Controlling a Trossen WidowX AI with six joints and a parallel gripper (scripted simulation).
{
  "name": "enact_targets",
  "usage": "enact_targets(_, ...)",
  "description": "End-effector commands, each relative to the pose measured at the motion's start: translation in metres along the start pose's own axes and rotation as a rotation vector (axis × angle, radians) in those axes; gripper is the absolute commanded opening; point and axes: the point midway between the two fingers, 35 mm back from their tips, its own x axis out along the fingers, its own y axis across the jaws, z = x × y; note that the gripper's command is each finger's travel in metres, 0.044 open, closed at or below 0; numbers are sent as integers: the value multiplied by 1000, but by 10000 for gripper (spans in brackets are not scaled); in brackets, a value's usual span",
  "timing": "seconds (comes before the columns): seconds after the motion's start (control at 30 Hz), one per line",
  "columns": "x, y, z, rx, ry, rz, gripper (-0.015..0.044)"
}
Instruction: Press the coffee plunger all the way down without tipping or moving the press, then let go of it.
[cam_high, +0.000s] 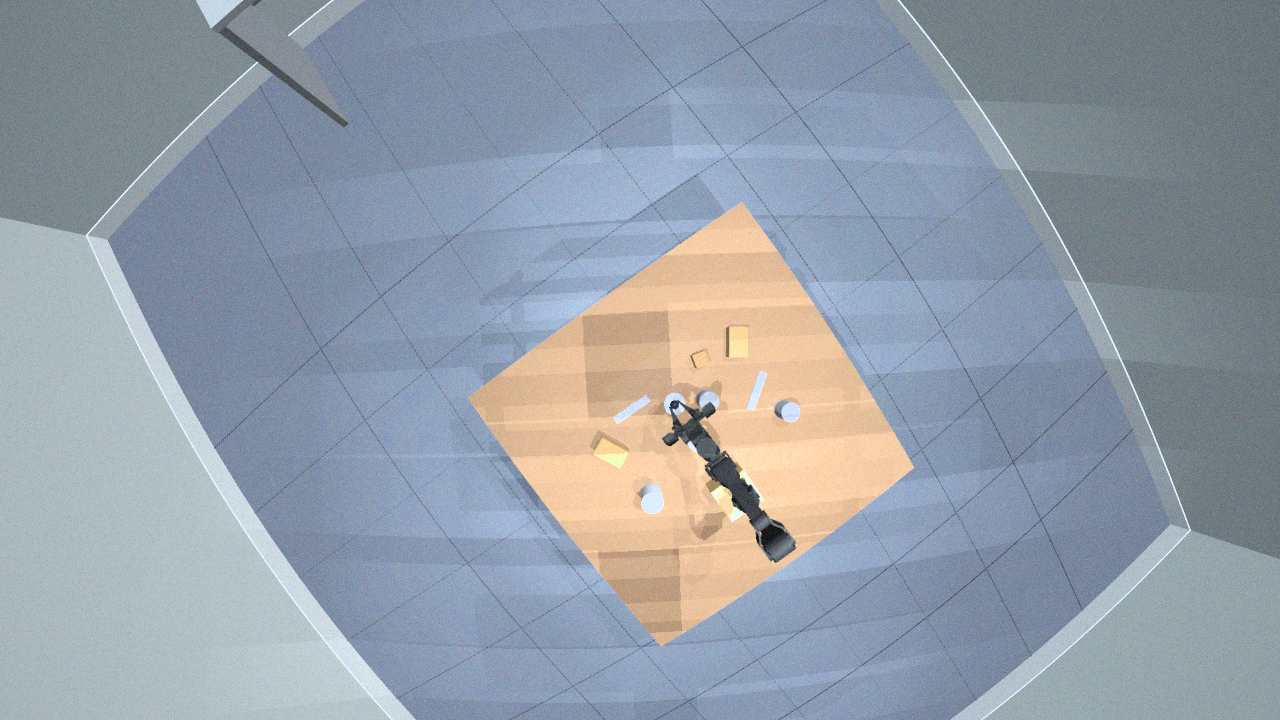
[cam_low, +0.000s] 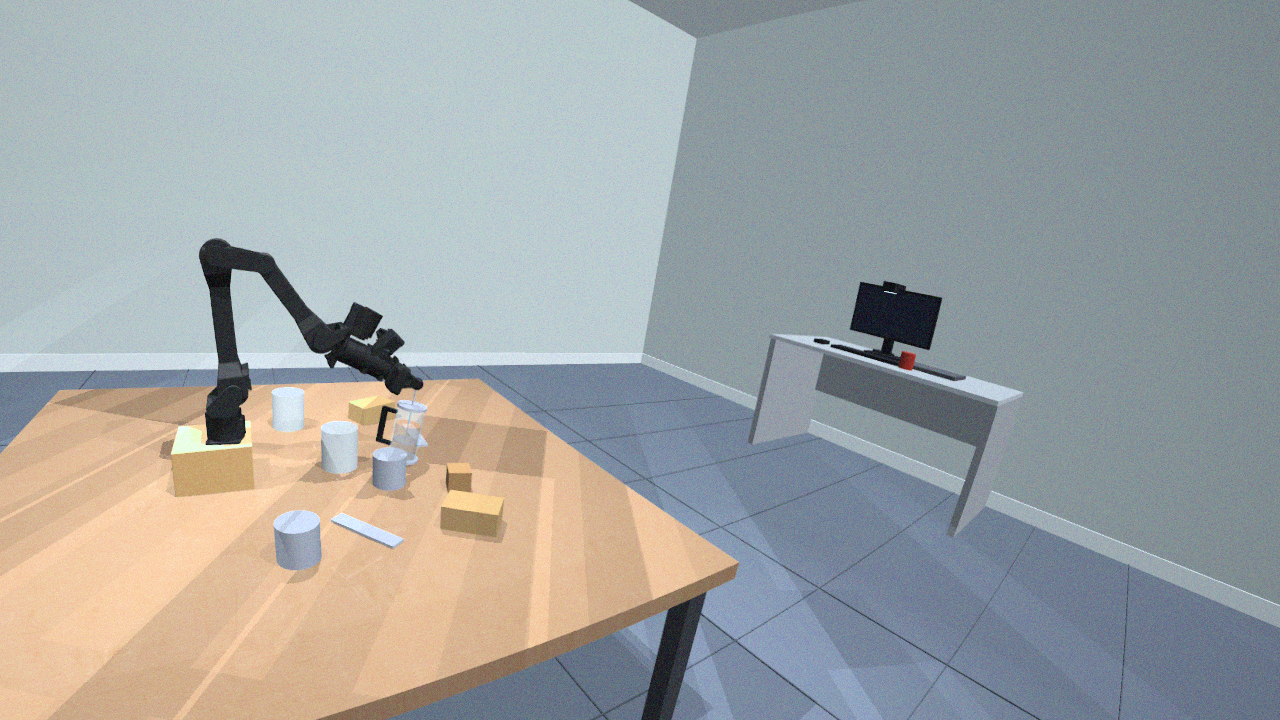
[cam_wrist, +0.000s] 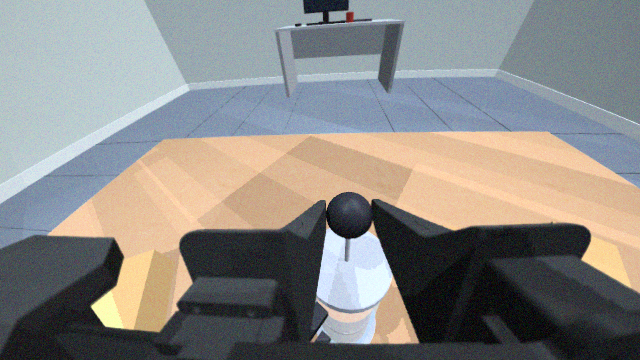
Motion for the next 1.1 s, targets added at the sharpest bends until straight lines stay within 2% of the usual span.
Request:
enact_targets(0.0, 8, 0, -24, 2, 67, -4, 121)
enact_targets(1.07, 18, 0, -15, 2, 66, -4, 121)
